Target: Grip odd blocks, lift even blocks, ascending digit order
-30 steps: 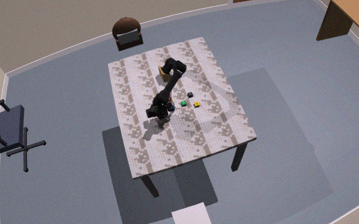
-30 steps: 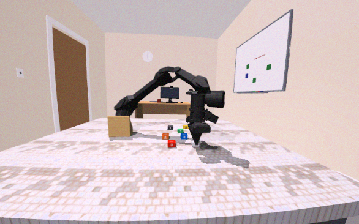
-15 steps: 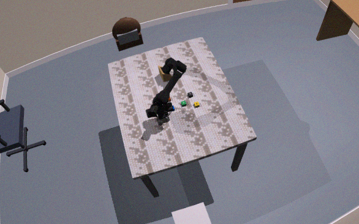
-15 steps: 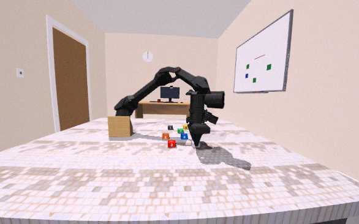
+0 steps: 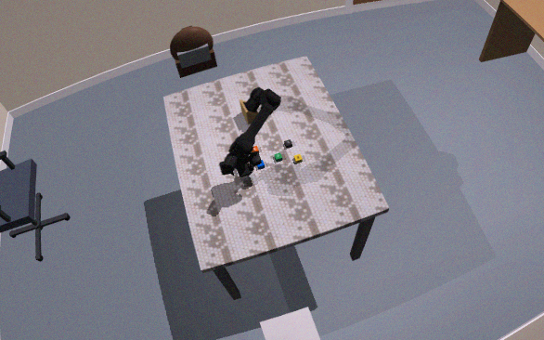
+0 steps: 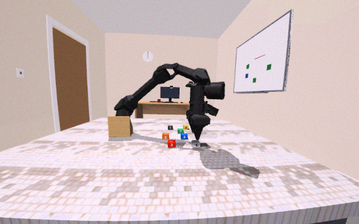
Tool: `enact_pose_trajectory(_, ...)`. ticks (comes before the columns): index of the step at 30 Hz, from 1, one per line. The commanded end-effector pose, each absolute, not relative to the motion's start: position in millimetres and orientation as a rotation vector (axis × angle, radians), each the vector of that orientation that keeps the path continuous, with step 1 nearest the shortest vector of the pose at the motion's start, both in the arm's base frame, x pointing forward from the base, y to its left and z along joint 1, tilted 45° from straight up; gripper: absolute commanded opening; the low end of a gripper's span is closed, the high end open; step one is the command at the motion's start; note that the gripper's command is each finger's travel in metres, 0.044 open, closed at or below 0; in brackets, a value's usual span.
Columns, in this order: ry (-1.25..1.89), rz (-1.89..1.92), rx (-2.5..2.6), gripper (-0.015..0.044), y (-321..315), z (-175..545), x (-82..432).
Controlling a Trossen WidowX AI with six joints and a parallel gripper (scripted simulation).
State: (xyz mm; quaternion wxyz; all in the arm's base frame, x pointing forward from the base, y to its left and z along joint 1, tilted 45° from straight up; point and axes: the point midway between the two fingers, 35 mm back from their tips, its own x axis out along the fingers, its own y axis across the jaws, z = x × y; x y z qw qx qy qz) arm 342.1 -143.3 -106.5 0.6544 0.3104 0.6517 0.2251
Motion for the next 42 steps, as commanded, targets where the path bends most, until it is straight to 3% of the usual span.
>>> enact_pose_trajectory(1, 1.479, 0.514, 0.693, 0.0348, -151, -98, 344)
enact_pose_trajectory(10, 1.482, 0.512, 0.691, 0.0120, -202, -46, 339)
enact_pose_trajectory(19, 1.482, 0.512, 0.692, 0.0120, -200, -42, 336)
enact_pose_trajectory(34, 1.489, 0.514, 0.700, 0.0120, -130, 18, 232)
enact_pose_trajectory(38, 1.490, 0.514, 0.700, 0.0120, -125, 19, 227)
enact_pose_trajectory(42, 1.489, 0.513, 0.700, 0.0225, -98, -11, 232)
